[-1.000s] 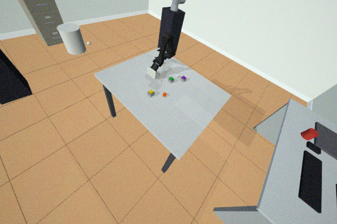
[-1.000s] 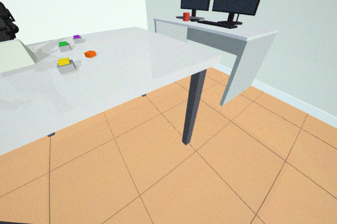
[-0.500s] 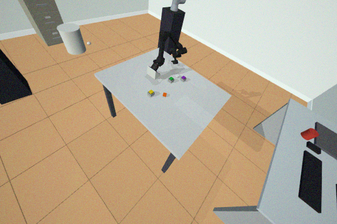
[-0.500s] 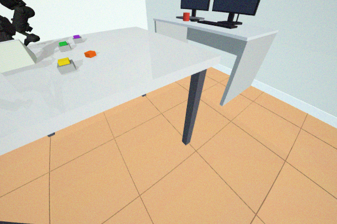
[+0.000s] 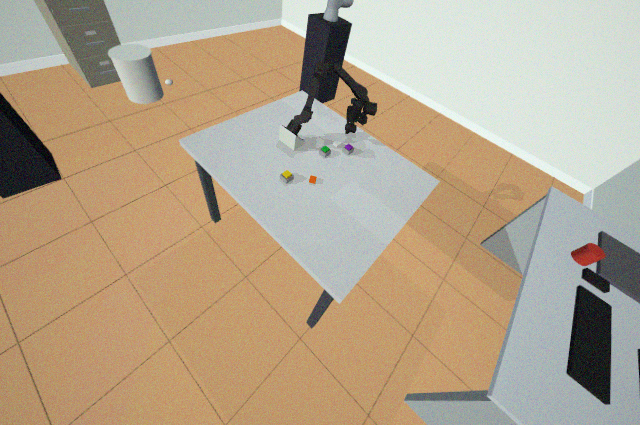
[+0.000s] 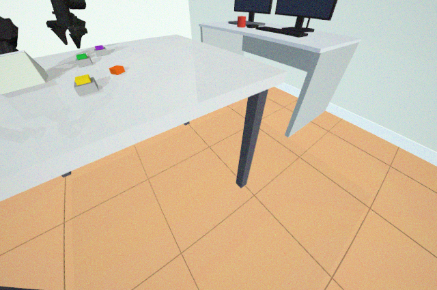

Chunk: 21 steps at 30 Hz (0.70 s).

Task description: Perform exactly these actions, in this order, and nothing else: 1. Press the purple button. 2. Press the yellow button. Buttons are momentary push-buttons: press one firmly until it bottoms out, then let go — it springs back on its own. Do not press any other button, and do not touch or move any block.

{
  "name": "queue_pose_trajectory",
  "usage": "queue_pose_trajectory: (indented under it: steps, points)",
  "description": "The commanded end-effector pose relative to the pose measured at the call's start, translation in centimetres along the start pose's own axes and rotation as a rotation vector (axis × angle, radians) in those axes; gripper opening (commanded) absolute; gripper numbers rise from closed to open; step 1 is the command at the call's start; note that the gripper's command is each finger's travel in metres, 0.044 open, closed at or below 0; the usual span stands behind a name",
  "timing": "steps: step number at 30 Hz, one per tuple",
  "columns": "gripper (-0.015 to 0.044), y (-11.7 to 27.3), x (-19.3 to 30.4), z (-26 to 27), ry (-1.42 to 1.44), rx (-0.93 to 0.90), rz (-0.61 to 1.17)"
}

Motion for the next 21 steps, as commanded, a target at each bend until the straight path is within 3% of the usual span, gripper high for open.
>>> queue_pose_trajectory:
  steps: [1, 10, 16, 21]
  points:
    - [0.04, 3.3, -0.8, -4.1, -0.206, 0.089, -0.035]
    - [0.04, 10.7, 1.1, -11.7, -0.61, 0.173, -0.106]
    - [0.04, 11.4, 1.5, -12.2, -0.645, 0.175, -0.114]
    - [0.0269, 7.2, 1.2, -13.2, -0.644, 0.176, -0.115]
Point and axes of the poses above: the point midway between the two fingers, 35 mm back from their tips, its own y axis back along the fingers, its own z axis across the jaws, x = y × z, the point moved 9 cm from there along y, back along the fingers, and after that the axes turned 6 degrees about y, right-handed, at the moved point
